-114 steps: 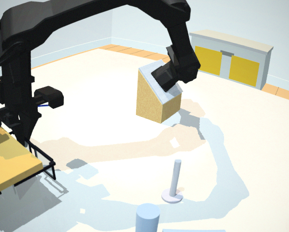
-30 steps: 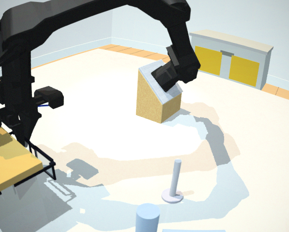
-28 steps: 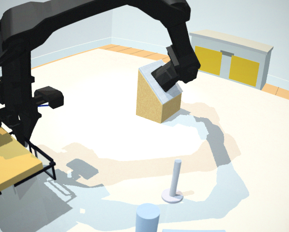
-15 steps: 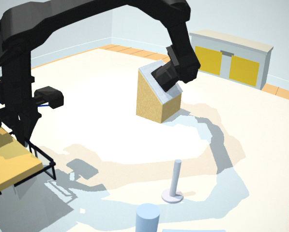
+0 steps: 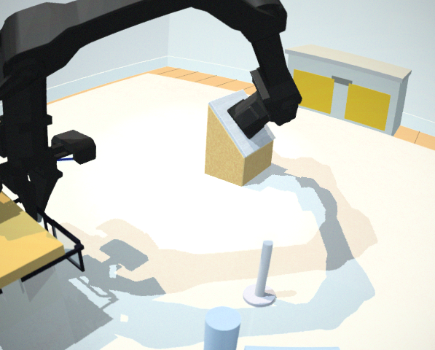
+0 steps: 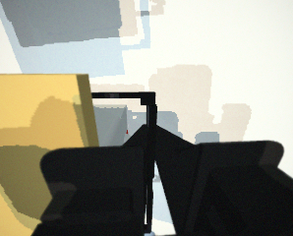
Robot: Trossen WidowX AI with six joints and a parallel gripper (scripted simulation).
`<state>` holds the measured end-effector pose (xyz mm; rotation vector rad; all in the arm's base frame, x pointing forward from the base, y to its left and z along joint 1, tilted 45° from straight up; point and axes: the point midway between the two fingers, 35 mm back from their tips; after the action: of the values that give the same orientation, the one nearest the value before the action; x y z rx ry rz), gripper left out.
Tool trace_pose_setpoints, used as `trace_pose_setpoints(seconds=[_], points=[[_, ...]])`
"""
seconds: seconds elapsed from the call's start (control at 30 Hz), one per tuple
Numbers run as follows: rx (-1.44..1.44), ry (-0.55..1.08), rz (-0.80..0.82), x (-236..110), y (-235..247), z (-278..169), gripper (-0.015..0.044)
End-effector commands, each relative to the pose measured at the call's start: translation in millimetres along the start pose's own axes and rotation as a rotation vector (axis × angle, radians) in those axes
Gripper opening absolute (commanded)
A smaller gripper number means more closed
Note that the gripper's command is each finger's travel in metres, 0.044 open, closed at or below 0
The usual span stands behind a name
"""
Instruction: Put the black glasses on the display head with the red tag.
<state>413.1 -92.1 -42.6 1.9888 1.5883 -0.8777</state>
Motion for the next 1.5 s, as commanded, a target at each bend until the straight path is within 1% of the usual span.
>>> trace_pose_setpoints(seconds=[0.0,0.27,0.4,0.43,0.7,0.9,1.03,1.27,1.47], points=[[0.005,0.006,-0.002,2,-1,-1,0.0000],[0.005,0.006,-0.002,2,-1,-1,0.0000],[0.000,0.000,0.000,0,0,0,0.0105],[0.000,0.000,0.000,0,0,0,0.0107],[0.000,0.000,-0.002,-1,0,0,0.0107],[0.004,-0.003,-0.039,-32,0,-1,0.0107],[0.004,-0.003,-0.041,-34,-1,-1,0.0107],[0.005,-0.003,-0.042,-42,-32,2,0.0107],[0.006,-0.004,-0.042,-48,-45,3,0.0107]])
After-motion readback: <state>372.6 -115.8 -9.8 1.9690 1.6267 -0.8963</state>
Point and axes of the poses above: the point midway between the two fingers, 35 mm back from their tips, its own x axis out along the fingers, its own y axis across the jaws, z = x × y, and after that the axes turned 4 degrees about x, right-handed
